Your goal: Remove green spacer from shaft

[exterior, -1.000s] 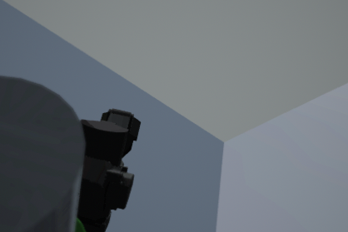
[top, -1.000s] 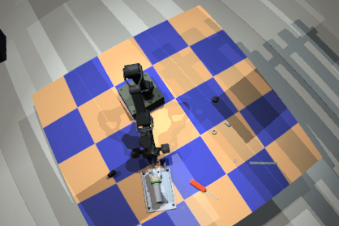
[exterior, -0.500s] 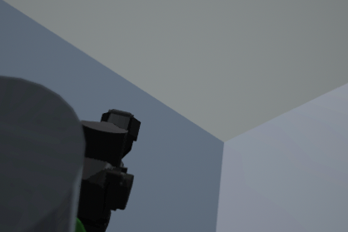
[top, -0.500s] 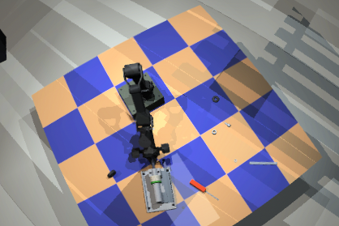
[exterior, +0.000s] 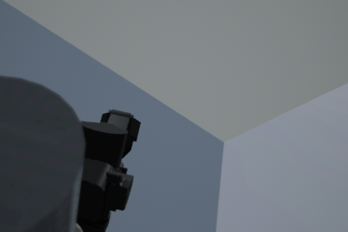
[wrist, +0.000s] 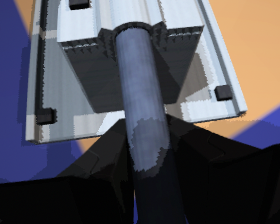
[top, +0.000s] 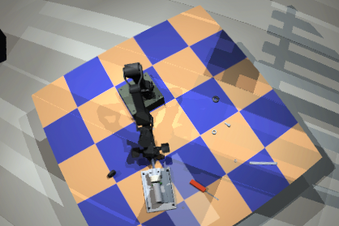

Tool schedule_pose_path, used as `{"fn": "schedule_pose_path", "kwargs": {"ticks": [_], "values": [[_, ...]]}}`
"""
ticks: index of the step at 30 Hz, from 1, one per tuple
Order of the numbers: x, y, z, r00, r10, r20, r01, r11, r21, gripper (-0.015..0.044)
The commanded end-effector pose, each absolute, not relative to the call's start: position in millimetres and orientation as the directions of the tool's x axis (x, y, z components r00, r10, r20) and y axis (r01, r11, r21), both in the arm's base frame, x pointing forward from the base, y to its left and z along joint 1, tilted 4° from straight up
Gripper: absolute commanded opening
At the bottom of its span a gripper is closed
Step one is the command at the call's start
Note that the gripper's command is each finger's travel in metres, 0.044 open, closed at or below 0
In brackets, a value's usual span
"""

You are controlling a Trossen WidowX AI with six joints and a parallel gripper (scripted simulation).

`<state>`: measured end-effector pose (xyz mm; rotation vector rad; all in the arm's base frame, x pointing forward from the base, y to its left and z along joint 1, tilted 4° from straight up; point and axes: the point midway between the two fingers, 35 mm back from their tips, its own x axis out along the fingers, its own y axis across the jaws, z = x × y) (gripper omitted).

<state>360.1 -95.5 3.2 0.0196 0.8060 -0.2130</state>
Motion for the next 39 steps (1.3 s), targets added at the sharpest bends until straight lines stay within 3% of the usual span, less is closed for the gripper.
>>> {"fn": "schedule_pose_path", "kwargs": {"ticks": [1,39], "values": [[358.3,-95.3,3.6,0.671,-0.183,-0.718,0.196,0.978,-0.065,0.0],[366.6,-96.9,3.1,0.672,-0.183,-0.718,0.196,0.978,-0.065,0.0]]}}
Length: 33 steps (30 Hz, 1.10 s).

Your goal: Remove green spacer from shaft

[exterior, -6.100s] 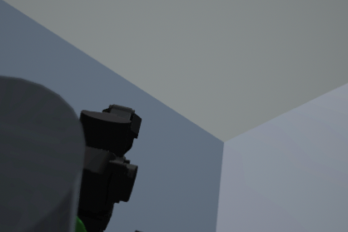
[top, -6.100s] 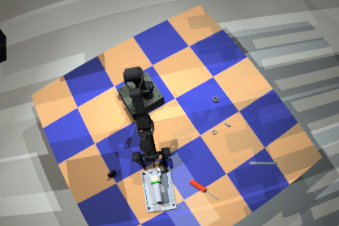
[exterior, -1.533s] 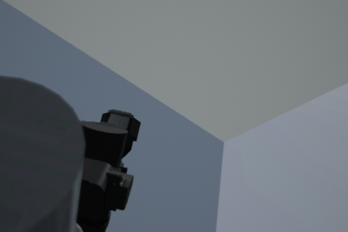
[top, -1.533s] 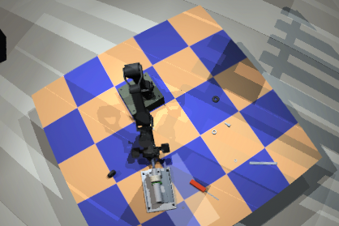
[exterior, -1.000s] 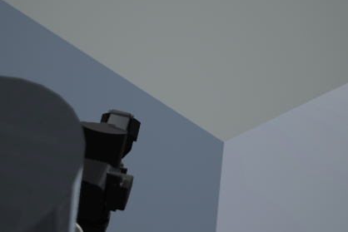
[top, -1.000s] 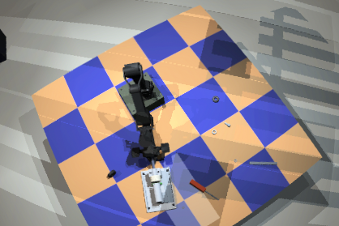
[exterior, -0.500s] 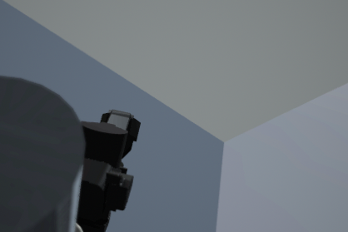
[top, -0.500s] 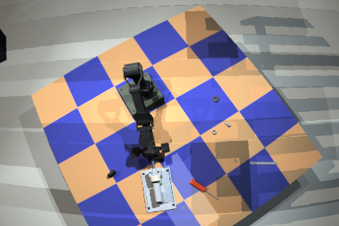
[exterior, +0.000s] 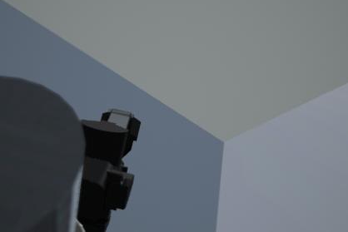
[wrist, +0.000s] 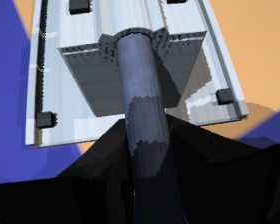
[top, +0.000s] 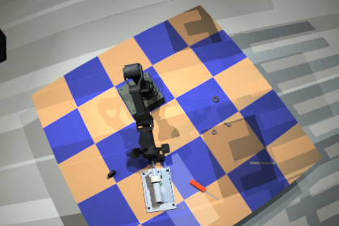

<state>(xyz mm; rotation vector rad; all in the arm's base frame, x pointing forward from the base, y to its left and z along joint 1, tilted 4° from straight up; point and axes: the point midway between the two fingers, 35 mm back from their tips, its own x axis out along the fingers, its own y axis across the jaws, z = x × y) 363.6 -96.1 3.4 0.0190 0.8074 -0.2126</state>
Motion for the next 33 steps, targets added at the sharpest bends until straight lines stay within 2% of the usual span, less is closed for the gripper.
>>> {"fn": "schedule_pose_path", "kwargs": {"ticks": [1,33], "values": [[367,-97,3,0.672,-0.183,-0.718,0.196,0.978,-0.065,0.0],[377,-99,3,0.672,-0.183,-0.717,0.196,0.978,-0.065,0.0]]}}
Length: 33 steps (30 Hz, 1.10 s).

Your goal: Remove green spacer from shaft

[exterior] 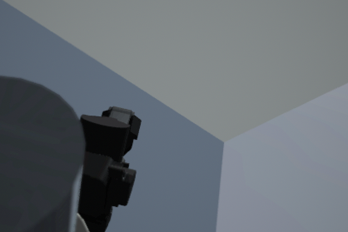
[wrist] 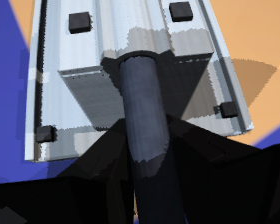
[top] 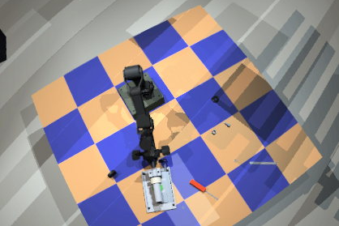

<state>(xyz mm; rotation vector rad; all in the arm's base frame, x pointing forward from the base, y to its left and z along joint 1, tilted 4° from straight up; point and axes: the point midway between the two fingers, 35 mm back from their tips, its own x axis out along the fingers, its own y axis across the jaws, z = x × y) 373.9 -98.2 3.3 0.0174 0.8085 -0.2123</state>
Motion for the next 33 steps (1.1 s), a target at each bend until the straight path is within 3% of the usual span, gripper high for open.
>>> {"fn": "schedule_pose_path", "kwargs": {"ticks": [1,33], "values": [[378,-99,3,0.672,-0.183,-0.717,0.196,0.978,-0.065,0.0],[388,-101,3,0.673,-0.183,-0.717,0.196,0.978,-0.065,0.0]]}}
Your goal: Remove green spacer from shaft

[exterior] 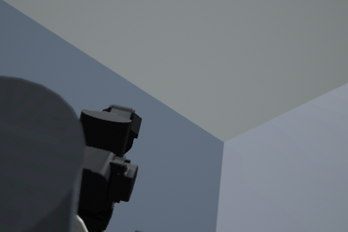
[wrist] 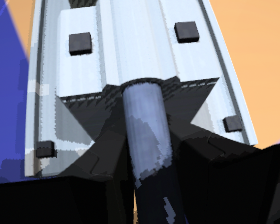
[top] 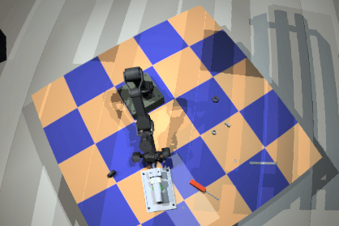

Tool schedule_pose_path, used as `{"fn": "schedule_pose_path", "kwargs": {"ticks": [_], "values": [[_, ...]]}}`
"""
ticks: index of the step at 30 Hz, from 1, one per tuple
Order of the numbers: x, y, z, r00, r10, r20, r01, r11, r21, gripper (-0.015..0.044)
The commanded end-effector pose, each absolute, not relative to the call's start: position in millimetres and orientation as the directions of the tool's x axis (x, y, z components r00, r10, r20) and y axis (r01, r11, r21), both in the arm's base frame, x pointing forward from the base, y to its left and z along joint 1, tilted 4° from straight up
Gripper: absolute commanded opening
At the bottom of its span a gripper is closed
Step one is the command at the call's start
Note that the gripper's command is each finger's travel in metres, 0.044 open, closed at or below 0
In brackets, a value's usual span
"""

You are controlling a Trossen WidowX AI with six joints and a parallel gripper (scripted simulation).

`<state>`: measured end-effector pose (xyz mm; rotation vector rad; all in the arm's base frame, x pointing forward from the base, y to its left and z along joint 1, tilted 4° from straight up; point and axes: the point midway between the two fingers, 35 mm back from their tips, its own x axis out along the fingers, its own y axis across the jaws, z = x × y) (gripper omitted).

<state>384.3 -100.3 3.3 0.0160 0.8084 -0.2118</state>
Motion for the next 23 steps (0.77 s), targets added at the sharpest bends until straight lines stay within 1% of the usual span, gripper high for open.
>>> {"fn": "schedule_pose_path", "kwargs": {"ticks": [1,9,23], "values": [[388.1,-101.2,3.2,0.673,-0.183,-0.717,0.196,0.978,-0.065,0.0],[388.3,-101.2,3.4,0.673,-0.183,-0.717,0.196,0.978,-0.065,0.0],[381.6,-99.6,7.1,0.669,-0.182,-0.721,0.194,0.979,-0.066,0.0368]]}}
